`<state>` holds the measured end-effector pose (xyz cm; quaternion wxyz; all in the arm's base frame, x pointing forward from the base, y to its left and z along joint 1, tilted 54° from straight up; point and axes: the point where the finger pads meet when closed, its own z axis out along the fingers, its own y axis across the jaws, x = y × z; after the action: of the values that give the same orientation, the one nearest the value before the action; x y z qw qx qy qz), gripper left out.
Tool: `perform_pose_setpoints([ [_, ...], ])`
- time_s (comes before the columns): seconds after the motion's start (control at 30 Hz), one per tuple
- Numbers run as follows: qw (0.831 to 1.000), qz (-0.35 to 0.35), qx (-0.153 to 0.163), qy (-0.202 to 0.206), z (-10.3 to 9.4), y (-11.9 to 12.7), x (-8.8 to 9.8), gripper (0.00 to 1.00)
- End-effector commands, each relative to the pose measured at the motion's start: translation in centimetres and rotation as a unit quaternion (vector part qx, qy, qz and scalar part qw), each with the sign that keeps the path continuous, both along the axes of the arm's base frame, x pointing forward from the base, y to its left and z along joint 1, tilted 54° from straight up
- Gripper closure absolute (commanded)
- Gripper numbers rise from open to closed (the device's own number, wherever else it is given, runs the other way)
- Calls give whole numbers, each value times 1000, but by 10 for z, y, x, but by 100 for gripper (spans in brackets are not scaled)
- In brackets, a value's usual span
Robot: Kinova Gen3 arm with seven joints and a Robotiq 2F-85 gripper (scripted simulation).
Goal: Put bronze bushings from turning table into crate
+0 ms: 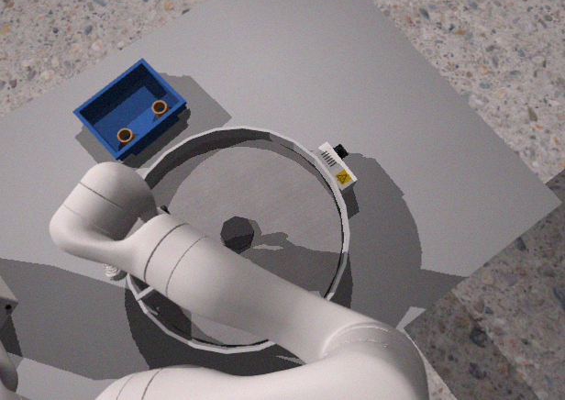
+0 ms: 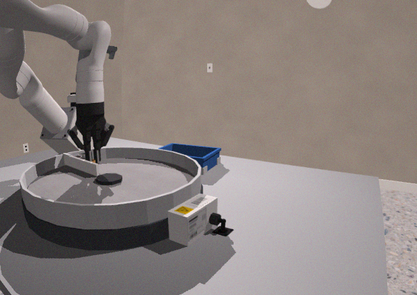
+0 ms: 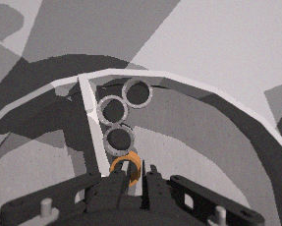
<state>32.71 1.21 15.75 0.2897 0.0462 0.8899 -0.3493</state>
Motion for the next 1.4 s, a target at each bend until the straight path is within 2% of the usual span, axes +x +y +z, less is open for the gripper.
perform_pose_setpoints([
  [0.0, 1000, 0, 0, 1, 0, 0, 0, 86],
  [0.27, 1000, 0, 0, 1, 0, 0, 0, 86],
  [0.3, 1000, 0, 0, 1, 0, 0, 0, 100],
  [1.37, 1000, 1, 1, 1, -1, 1, 0, 100],
])
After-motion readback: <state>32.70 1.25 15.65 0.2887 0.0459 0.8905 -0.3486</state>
